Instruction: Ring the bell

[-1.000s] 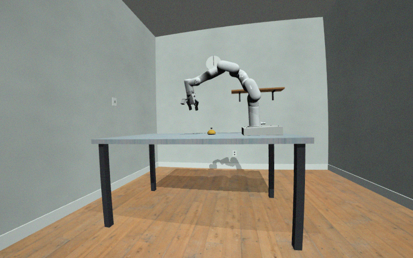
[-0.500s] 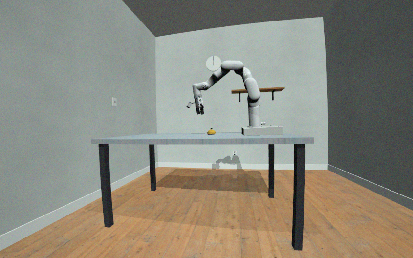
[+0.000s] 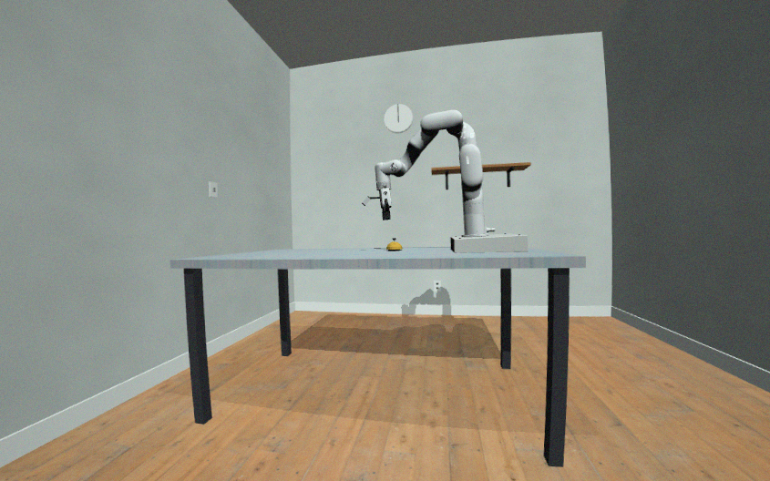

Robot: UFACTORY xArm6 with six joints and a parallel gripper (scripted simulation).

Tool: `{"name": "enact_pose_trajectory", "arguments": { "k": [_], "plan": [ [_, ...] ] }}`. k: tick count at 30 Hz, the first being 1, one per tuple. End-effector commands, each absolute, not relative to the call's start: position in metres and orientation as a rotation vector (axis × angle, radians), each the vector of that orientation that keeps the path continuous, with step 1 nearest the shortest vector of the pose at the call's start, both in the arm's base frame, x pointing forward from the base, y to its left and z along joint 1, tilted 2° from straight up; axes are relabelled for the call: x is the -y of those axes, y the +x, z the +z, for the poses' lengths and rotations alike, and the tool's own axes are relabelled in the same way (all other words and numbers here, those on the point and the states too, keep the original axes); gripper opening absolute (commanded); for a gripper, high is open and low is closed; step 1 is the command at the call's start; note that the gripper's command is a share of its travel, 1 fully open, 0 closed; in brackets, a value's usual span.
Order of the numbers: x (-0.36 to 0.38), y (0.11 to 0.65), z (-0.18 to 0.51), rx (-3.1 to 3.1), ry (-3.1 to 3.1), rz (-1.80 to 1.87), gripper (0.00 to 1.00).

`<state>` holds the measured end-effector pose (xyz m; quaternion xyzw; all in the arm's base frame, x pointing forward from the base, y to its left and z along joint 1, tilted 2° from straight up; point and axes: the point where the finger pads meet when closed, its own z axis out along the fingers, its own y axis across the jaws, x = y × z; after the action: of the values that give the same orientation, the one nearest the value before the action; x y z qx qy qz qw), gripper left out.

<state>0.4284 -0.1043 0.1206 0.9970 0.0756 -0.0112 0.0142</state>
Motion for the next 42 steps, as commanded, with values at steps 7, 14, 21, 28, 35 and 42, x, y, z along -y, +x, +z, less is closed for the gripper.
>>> {"name": "enact_pose_trajectory", "arguments": {
  "k": [7,14,21,28,35,42],
  "plan": [
    [0.1067,0.3924,0.1031,0.072,3.15,0.057,1.0],
    [0.1067,0.3923,0.103,0.074,3.151,0.057,0.0],
    [0.1067,0.3923,0.103,0.074,3.151,0.057,0.0],
    [0.1067,0.3923,0.103,0.074,3.151,0.057,0.0],
    [0.1067,0.3923,0.103,0.074,3.151,0.057,0.0],
    [0.1067,0.3923,0.103,0.074,3.151,0.057,0.0]
  ]
}}
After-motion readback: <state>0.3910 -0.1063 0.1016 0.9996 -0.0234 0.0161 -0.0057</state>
